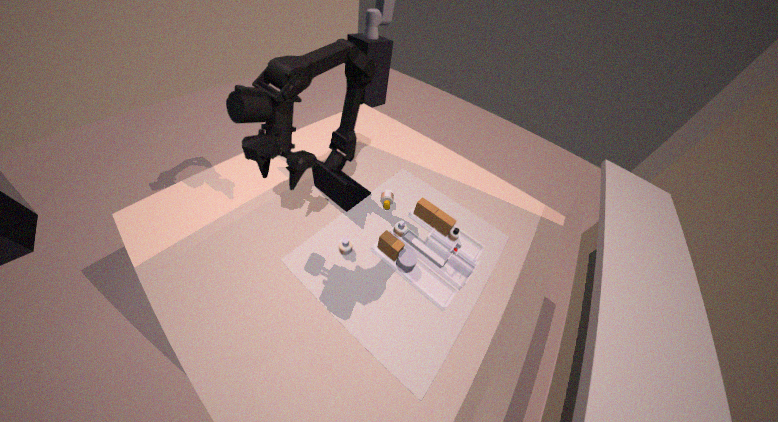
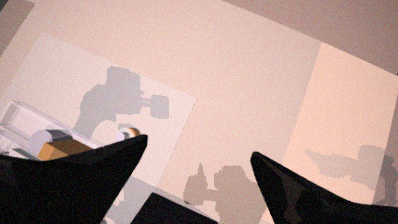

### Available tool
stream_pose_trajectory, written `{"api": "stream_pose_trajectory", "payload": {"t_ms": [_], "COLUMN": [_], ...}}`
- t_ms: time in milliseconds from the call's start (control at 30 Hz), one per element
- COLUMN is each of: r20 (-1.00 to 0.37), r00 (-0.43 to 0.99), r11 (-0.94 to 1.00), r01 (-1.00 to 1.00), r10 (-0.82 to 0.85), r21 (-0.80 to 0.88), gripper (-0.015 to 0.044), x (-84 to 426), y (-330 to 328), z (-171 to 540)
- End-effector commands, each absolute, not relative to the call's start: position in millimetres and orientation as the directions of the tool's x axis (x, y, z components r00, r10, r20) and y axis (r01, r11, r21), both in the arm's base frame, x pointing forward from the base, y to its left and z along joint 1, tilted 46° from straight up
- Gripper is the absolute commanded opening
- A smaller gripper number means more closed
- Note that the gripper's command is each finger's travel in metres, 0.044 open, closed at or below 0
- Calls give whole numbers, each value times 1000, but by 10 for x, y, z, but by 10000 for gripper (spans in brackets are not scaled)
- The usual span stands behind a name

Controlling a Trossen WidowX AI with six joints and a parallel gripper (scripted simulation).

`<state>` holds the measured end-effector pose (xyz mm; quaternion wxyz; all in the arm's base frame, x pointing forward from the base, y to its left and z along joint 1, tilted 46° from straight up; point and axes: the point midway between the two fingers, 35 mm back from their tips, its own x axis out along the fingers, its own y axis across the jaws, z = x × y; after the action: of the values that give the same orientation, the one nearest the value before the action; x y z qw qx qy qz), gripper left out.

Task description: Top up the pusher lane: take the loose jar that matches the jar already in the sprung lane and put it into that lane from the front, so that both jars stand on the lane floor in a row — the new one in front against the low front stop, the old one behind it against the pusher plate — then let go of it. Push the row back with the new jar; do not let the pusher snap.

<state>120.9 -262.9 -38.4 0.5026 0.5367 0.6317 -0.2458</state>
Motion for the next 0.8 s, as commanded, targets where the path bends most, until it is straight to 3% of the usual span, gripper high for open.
{"api": "stream_pose_trajectory", "payload": {"t_ms": [0,200,400,767], "r20": [-846,-781,-709,-705], "r00": [49,-19,-104,-109], "r11": [572,751,698,691], "r01": [716,291,-124,-143], "r10": [531,625,697,701], "r21": [400,593,705,709], "gripper": [440,440,440,440], "x": [1740,2298,2624,2634], "y": [-2186,-1571,-933,-903], "z": [-536,-701,-831,-836]}}
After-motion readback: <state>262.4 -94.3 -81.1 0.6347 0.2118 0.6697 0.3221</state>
